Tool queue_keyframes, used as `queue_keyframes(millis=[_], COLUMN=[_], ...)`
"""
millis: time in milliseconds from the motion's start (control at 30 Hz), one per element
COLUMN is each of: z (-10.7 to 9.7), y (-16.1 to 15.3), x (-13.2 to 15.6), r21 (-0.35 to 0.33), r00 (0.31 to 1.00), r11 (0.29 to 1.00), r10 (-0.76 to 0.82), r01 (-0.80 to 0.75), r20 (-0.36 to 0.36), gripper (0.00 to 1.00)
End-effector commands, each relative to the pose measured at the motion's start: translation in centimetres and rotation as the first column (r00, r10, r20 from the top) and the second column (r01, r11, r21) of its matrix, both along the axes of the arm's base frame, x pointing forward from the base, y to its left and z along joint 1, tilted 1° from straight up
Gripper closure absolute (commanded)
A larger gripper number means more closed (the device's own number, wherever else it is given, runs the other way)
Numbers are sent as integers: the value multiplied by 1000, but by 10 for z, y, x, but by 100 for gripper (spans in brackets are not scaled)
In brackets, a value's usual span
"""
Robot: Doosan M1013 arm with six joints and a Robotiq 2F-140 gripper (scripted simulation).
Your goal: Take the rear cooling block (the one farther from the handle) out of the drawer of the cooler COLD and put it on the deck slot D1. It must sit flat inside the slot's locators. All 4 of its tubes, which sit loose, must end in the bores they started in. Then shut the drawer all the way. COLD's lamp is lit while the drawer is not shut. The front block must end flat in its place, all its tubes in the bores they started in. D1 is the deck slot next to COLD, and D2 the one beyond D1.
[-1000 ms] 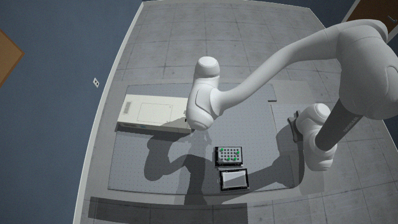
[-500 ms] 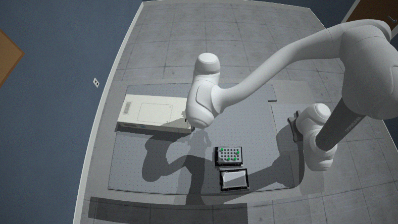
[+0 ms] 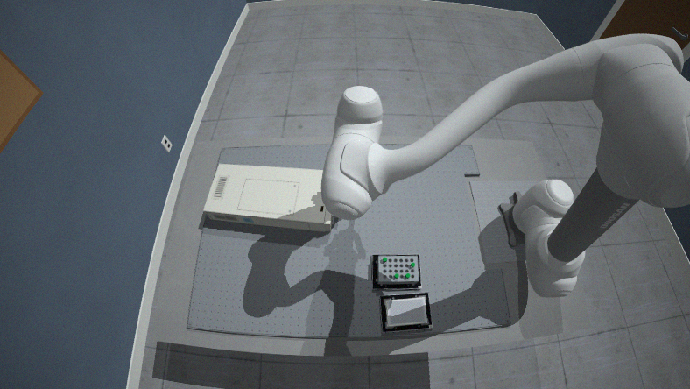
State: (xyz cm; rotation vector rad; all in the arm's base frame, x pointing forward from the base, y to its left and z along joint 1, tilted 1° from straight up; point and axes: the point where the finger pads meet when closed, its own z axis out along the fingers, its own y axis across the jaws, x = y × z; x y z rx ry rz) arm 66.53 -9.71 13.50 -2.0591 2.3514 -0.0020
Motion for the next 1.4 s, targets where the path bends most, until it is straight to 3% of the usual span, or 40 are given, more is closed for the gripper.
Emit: queue_keyframes(millis=[0,1000,1367], z=[4,39,40], y=[0,0,0], x=[0,0,0], r21=[0,0,0], r00=[1000,1000,1000], r11=[1000,1000,1000], r10=[0,0,0], r01=[0,0,0], r20=[1,1,1], gripper=[90,90,90])
